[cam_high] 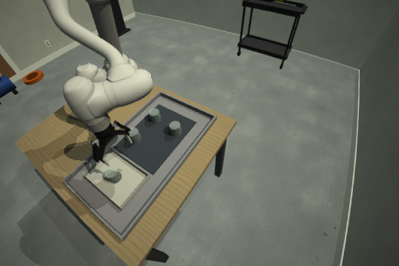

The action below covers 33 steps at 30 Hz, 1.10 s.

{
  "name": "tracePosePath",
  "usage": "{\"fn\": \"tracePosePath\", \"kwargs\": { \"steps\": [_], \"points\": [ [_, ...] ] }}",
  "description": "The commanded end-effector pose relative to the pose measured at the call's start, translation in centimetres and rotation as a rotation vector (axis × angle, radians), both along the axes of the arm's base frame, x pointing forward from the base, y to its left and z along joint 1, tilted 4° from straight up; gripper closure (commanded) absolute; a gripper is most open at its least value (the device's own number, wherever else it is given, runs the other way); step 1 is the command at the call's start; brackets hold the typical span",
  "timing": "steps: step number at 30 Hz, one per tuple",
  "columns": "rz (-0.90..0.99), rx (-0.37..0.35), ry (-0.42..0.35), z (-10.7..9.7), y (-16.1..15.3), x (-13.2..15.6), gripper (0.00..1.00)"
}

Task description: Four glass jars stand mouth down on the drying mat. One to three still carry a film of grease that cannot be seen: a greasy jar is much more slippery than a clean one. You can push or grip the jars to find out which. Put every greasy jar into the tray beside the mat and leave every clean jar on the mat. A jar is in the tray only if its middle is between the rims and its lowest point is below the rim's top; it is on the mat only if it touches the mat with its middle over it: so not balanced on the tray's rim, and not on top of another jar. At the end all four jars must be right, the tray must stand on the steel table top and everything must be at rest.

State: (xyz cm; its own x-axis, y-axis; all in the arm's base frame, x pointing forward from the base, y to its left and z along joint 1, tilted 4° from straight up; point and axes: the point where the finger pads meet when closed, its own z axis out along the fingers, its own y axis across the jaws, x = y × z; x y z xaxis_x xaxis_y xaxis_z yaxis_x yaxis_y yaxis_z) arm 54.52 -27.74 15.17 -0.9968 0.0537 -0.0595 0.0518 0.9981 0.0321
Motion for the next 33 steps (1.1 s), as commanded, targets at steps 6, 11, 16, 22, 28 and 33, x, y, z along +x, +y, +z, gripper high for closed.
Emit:
{"fn": "tracePosePath", "kwargs": {
  "steps": [6,11,16,22,28,33],
  "points": [
    [0.000,-0.001,0.000,0.3,5.3,1.6,0.00],
    [0.000,-0.001,0.000,0.4,9.2,2.7,0.00],
    [0.000,-0.001,0.000,0.6,12.4,3.7,0.00],
    [0.000,-0.001,0.000,0.8,16.4,4.8,0.00],
    [0.000,-0.001,0.000,1.0,21.2,6.2,0.00],
    [0.000,-0.001,0.000,1.1,24.4,7.2,0.00]
  ]
}}
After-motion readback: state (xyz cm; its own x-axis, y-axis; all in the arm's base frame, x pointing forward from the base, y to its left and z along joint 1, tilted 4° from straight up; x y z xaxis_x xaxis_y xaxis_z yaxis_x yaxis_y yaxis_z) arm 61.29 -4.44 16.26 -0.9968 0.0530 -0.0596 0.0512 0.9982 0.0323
